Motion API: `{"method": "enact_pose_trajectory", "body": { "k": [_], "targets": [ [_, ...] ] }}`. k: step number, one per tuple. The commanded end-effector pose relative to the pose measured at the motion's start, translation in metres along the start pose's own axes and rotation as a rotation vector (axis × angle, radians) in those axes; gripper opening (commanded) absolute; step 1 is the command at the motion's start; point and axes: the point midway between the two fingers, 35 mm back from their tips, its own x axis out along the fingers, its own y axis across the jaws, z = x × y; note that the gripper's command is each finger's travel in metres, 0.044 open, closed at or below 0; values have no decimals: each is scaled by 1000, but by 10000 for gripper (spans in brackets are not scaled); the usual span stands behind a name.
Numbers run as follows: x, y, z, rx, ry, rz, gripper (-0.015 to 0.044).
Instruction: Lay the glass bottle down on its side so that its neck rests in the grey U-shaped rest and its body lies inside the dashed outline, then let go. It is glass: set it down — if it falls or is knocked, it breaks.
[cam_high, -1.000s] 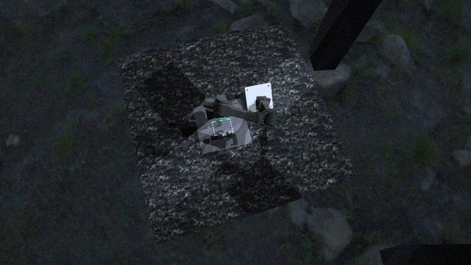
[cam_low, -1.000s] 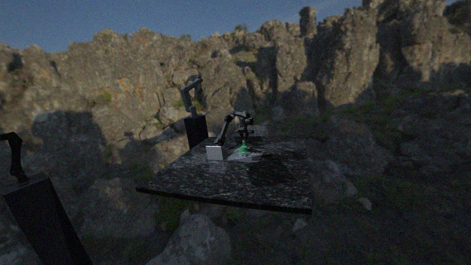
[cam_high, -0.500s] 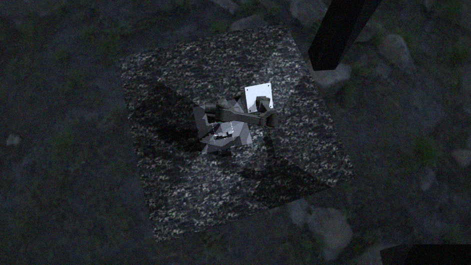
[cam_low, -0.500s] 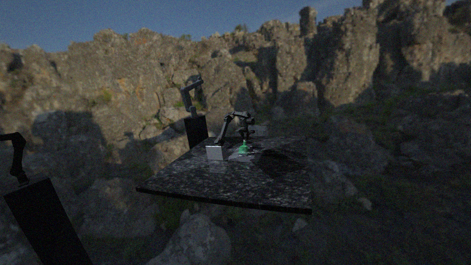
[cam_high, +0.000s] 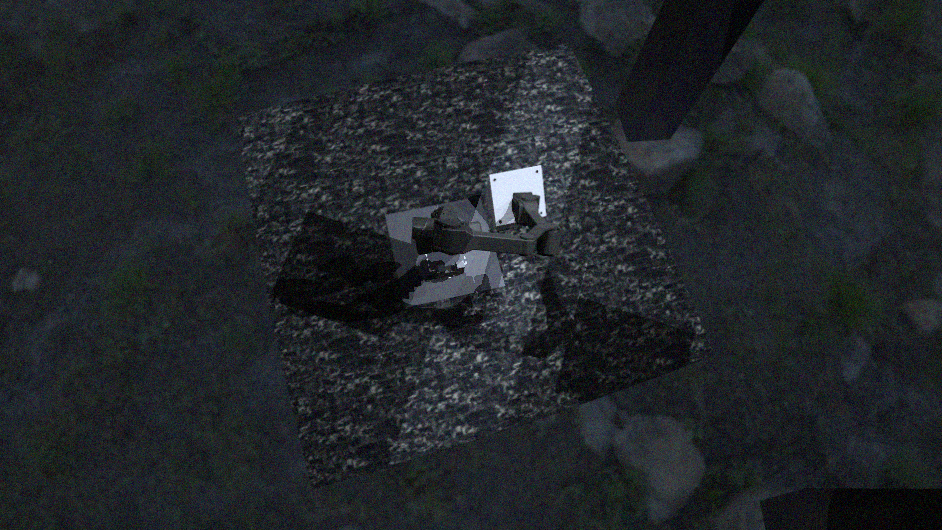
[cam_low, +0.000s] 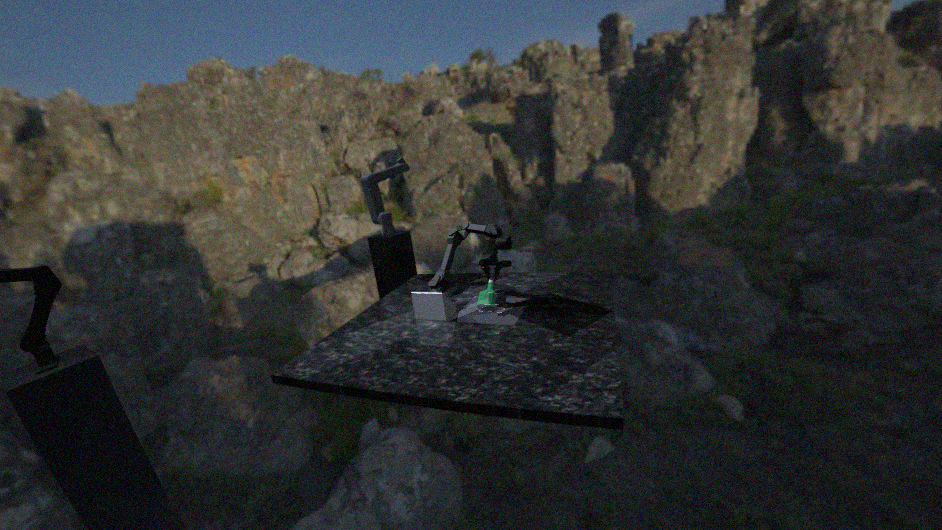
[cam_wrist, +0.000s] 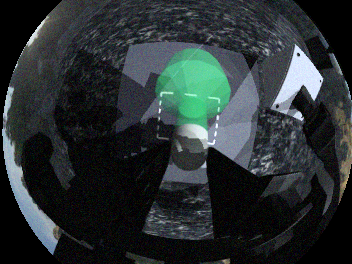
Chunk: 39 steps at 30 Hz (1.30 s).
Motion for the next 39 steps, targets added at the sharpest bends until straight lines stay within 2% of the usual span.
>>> {"method": "enact_pose_trajectory", "body": {
  "k": [1,39],
  "targets": [
    [3,-1,-8,0,5,-1,128],
    [26,-2,-54,-13,-15,17,128]
  ]
}}
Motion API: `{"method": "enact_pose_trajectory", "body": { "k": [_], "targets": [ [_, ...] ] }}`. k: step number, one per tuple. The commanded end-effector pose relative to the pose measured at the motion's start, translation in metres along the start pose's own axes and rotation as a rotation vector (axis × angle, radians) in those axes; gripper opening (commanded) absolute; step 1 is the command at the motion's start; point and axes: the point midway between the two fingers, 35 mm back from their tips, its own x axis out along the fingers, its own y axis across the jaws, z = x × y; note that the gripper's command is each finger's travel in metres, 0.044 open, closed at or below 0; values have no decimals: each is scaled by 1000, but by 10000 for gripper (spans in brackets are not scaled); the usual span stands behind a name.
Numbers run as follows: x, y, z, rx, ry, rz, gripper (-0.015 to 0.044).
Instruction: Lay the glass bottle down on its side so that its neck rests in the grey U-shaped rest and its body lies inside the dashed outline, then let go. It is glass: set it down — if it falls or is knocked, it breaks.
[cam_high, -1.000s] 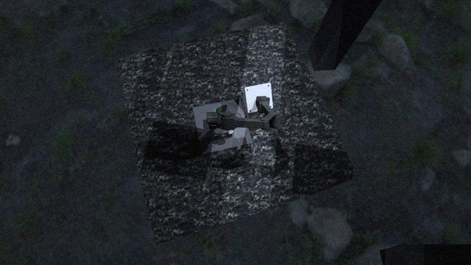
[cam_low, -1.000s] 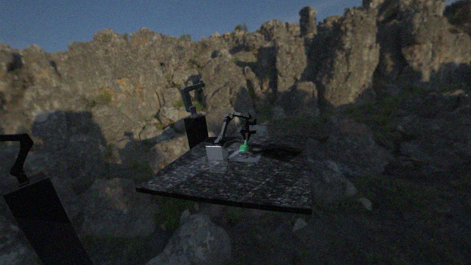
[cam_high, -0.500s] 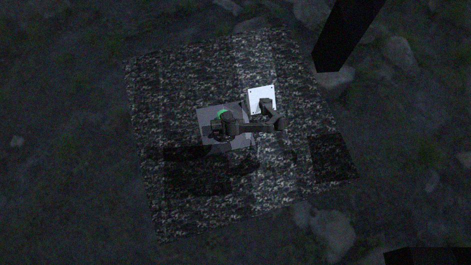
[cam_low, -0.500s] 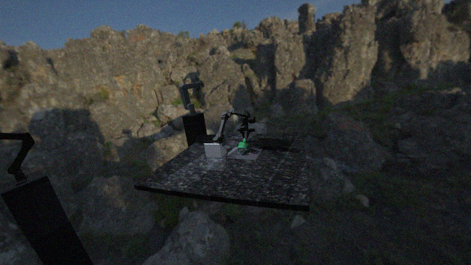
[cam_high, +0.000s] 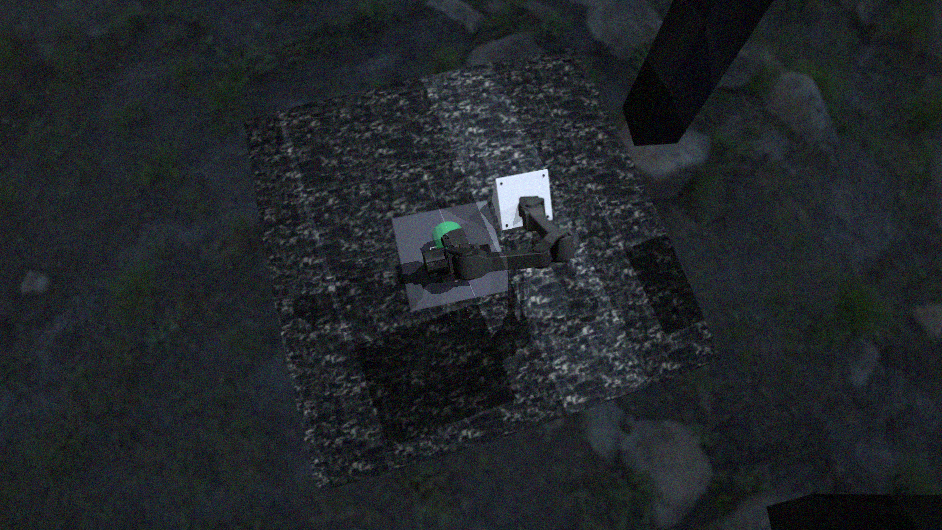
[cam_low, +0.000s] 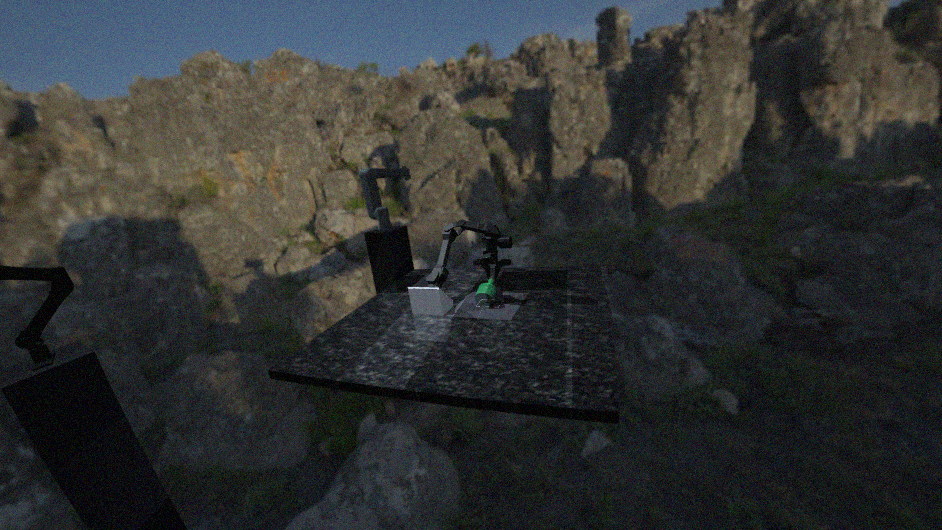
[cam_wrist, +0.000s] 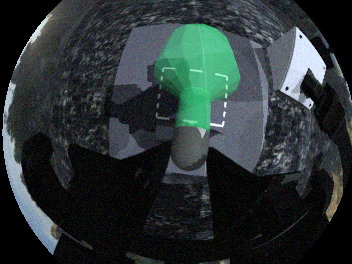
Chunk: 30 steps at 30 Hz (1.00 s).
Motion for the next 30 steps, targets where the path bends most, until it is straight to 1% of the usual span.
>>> {"method": "enact_pose_trajectory", "body": {
  "k": [1,30],
  "targets": [
    [4,-1,-4,2,1,-1,128],
    [16,-1,-18,-12,2,1,128]
  ]
}}
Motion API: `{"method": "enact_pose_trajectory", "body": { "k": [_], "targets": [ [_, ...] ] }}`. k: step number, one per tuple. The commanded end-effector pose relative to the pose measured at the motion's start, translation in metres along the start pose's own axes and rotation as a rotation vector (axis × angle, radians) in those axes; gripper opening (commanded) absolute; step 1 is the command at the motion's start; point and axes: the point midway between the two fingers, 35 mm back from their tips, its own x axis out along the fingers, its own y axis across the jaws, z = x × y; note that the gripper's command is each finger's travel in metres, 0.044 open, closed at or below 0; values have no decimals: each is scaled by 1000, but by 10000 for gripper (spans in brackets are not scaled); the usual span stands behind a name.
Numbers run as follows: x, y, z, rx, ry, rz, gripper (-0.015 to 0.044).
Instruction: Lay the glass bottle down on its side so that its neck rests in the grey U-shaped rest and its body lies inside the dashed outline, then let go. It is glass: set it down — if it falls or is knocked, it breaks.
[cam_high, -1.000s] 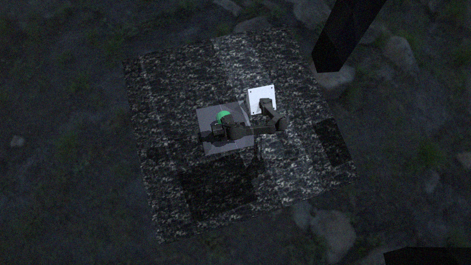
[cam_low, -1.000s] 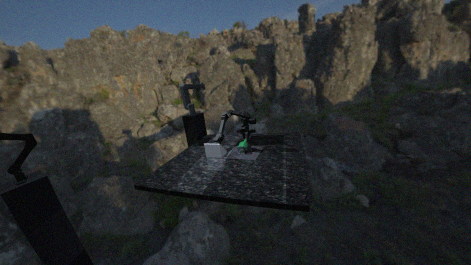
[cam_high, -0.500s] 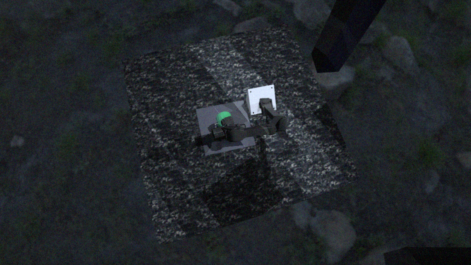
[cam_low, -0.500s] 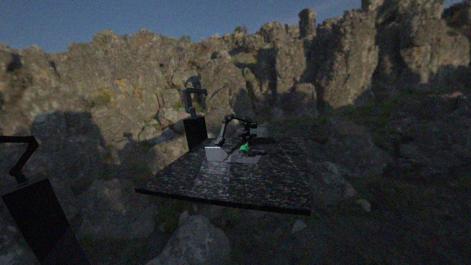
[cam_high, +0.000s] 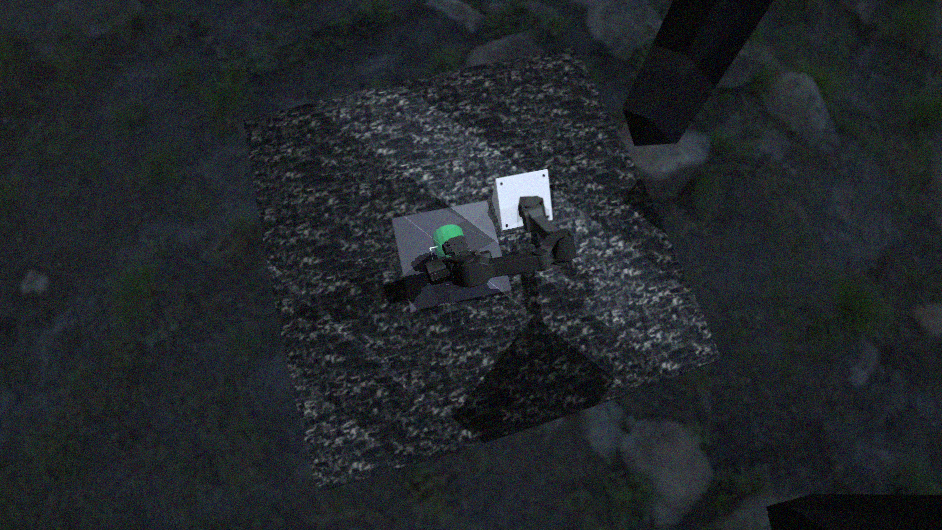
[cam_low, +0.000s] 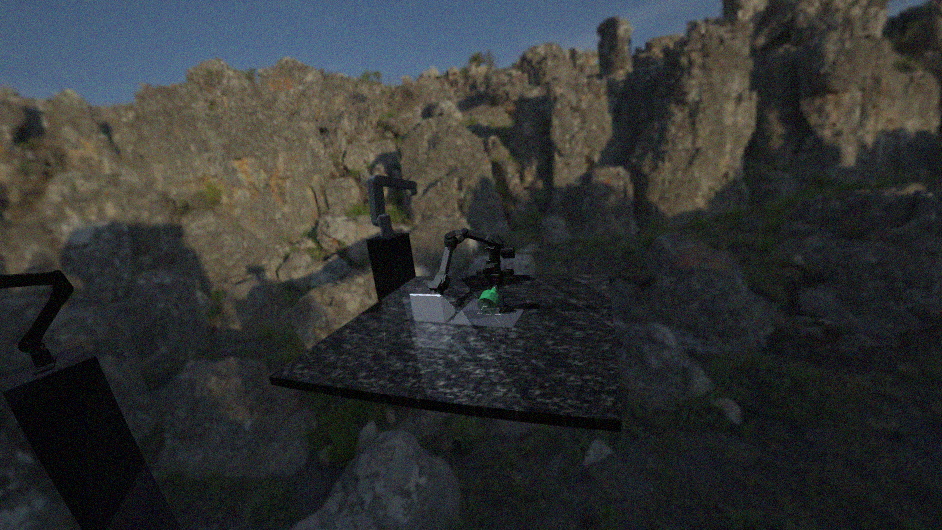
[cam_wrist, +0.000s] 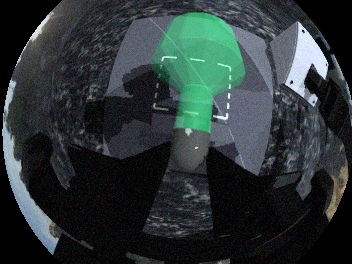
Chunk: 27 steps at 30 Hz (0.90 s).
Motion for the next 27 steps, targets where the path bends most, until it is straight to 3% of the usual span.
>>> {"method": "enact_pose_trajectory", "body": {
  "k": [1,27],
  "targets": [
    [2,0,-1,3,0,1,128],
    [15,1,-12,-12,3,-5,128]
  ]
}}
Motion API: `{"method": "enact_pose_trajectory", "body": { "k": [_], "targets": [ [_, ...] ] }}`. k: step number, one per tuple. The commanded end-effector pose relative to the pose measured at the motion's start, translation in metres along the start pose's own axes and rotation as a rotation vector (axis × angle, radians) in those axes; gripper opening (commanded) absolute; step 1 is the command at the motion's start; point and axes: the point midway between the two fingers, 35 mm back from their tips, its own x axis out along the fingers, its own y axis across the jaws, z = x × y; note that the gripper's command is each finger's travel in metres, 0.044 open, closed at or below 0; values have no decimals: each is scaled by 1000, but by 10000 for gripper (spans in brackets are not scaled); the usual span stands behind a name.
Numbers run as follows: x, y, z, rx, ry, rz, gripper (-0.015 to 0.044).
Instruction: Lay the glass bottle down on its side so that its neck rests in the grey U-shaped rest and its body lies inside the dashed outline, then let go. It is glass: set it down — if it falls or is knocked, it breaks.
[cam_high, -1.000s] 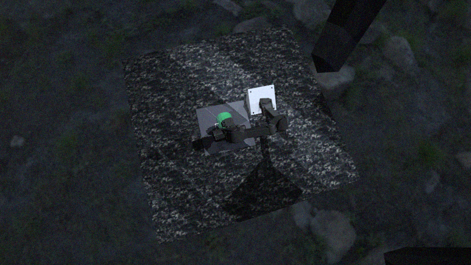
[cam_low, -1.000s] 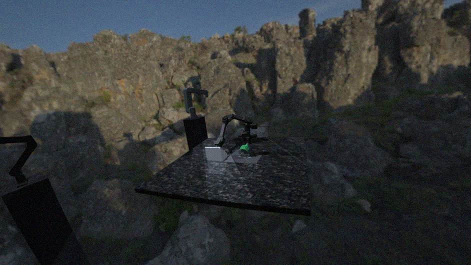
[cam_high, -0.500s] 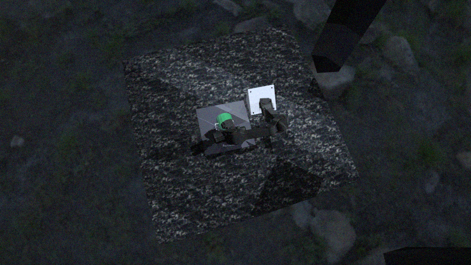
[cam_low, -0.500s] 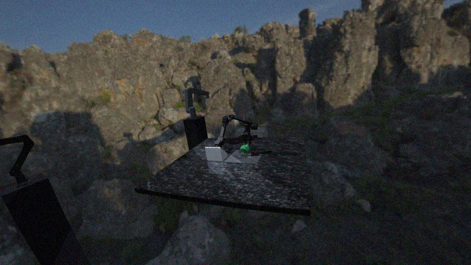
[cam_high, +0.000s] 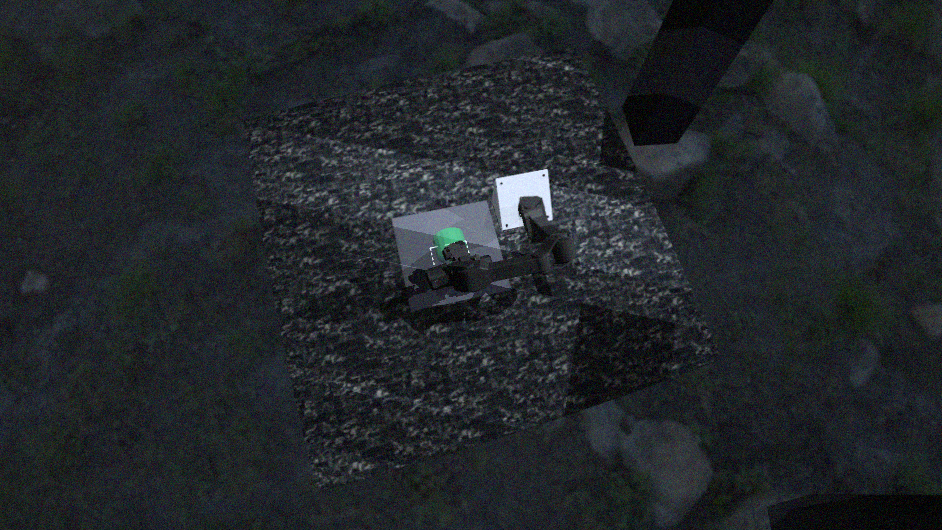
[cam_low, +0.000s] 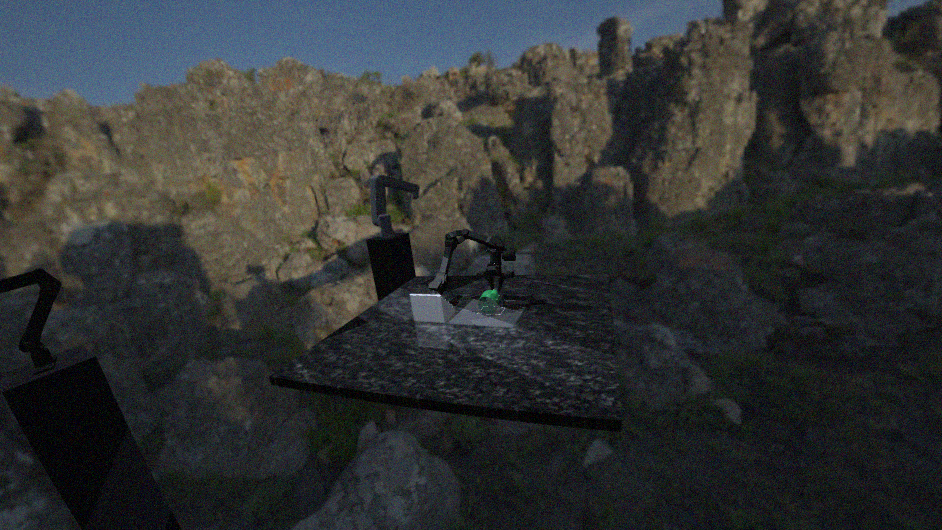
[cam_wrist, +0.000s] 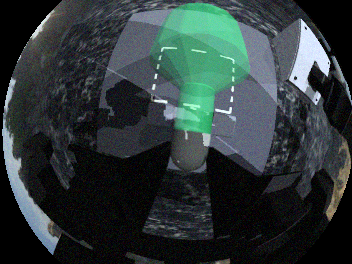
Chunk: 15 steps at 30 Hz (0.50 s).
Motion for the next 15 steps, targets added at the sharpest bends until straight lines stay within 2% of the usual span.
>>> {"method": "enact_pose_trajectory", "body": {
  "k": [1,15],
  "targets": [
    [2,1,0,3,0,2,128],
    [7,1,-3,-6,2,-4,128]
  ]
}}
